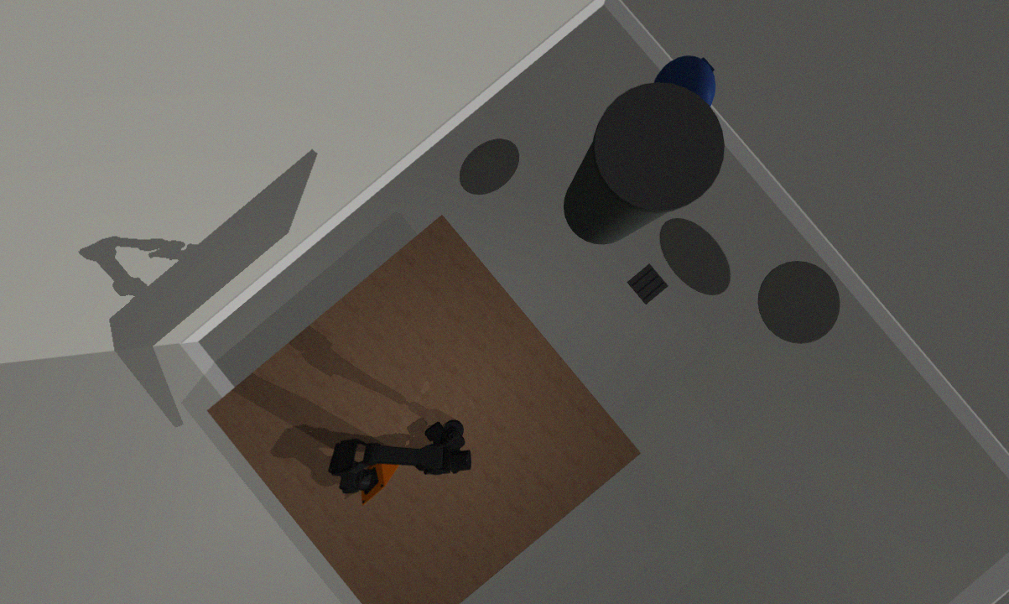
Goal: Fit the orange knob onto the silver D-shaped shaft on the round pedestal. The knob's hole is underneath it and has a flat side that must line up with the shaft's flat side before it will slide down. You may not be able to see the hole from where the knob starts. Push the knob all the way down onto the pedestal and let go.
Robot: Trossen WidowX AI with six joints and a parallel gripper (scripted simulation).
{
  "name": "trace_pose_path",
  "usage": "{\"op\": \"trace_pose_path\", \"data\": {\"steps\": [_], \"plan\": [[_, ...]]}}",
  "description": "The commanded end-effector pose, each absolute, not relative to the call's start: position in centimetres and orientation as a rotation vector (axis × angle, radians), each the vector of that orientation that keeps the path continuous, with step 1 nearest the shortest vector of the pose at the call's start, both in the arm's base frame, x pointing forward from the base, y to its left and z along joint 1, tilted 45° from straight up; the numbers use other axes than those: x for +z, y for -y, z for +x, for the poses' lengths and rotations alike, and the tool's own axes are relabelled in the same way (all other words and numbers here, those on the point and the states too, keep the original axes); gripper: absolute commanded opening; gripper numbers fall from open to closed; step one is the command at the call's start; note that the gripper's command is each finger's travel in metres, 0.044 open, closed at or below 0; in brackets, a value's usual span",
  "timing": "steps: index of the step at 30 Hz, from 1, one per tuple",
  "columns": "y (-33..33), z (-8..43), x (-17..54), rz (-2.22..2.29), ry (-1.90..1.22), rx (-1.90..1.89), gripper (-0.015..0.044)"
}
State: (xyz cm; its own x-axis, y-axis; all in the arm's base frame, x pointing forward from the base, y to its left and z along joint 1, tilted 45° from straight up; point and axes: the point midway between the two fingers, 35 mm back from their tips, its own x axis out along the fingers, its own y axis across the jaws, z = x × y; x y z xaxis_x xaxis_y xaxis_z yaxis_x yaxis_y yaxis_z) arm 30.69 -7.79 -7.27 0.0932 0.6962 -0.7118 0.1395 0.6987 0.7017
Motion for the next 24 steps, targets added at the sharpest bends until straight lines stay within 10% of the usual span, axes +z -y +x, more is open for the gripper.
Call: {"op": "trace_pose_path", "data": {"steps": [1, 24], "plan": [[7.5, 30.63, -7.45, 0.767, -1.458, 0.457, 0.0], [6.93, 30.79, -8.06, 0.7, -1.429, 0.505, 0.0]]}}
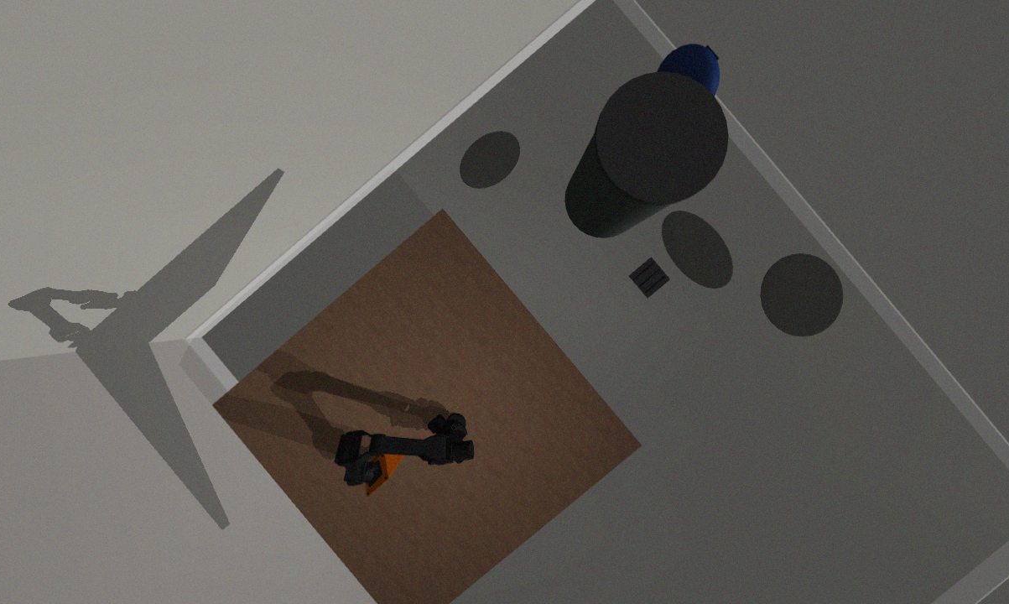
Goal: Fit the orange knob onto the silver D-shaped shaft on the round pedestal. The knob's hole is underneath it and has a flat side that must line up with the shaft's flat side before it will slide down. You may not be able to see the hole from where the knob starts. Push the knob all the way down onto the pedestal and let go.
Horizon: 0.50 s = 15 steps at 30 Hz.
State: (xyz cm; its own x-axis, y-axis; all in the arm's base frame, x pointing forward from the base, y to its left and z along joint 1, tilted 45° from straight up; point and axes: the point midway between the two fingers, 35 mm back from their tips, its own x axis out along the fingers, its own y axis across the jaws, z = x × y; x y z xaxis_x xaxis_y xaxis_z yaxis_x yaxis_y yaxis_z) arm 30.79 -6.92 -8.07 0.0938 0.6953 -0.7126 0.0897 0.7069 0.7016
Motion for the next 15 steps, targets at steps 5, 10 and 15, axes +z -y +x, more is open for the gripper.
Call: {"op": "trace_pose_path", "data": {"steps": [5, 10, 15], "plan": [[6.93, 30.79, -8.06, 0.7, -1.429, 0.505, 0.0], [6.93, 30.79, -8.06, 0.7, -1.429, 0.505, 0.0105], [6.93, 30.79, -8.06, 0.7, -1.429, 0.505, 0.0236]]}}
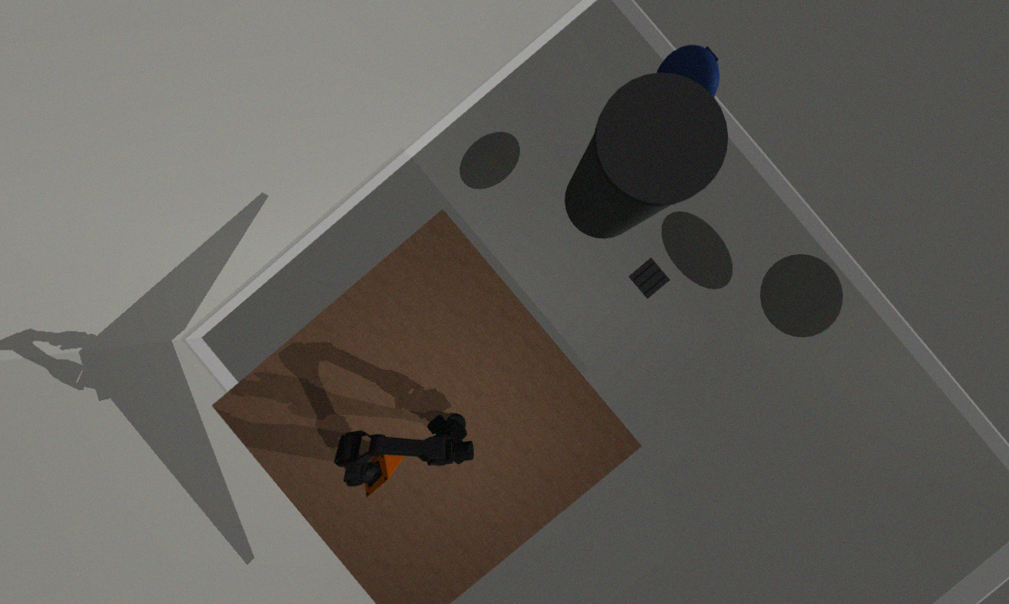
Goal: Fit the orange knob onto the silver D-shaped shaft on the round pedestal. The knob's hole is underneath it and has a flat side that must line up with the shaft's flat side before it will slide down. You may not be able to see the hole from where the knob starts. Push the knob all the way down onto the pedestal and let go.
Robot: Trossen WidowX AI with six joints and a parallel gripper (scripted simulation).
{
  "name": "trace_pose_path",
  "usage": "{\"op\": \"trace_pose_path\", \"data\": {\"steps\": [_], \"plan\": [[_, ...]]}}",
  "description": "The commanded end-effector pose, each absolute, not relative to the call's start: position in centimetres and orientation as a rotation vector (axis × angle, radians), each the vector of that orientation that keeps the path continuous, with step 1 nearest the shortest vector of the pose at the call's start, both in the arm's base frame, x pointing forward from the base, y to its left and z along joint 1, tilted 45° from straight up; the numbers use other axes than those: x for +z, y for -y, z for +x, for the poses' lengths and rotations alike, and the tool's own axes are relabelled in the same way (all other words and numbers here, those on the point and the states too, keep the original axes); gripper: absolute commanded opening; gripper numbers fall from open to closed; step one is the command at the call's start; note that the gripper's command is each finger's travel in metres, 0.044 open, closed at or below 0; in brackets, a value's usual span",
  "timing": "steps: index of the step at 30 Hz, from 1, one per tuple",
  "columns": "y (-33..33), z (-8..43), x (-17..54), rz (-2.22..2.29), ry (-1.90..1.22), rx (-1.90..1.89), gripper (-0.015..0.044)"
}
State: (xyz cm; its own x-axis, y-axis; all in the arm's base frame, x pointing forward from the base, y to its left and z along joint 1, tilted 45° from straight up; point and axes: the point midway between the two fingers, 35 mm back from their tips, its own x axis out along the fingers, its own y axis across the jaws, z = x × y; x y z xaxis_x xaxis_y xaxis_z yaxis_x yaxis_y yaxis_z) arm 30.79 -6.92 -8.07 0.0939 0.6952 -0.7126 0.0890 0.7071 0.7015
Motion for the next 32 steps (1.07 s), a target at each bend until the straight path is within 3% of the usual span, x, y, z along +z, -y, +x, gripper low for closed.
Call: {"op": "trace_pose_path", "data": {"steps": [1, 8, 15, 21, 32], "plan": [[6.9, 30.8, -8.1, 0.7, -1.429, 0.505, 0.0263], [6.9, 30.8, -8.1, 0.7, -1.429, 0.505, 0.044], [7.2, 30.8, -7.9, 0.699, -1.43, 0.505, 0.044], [13.5, 30.0, -1.5, 0.694, -1.43, 0.505, 0.044], [14.0, 30.3, -1.5, 0.694, -1.43, 0.505, 0.044]]}}
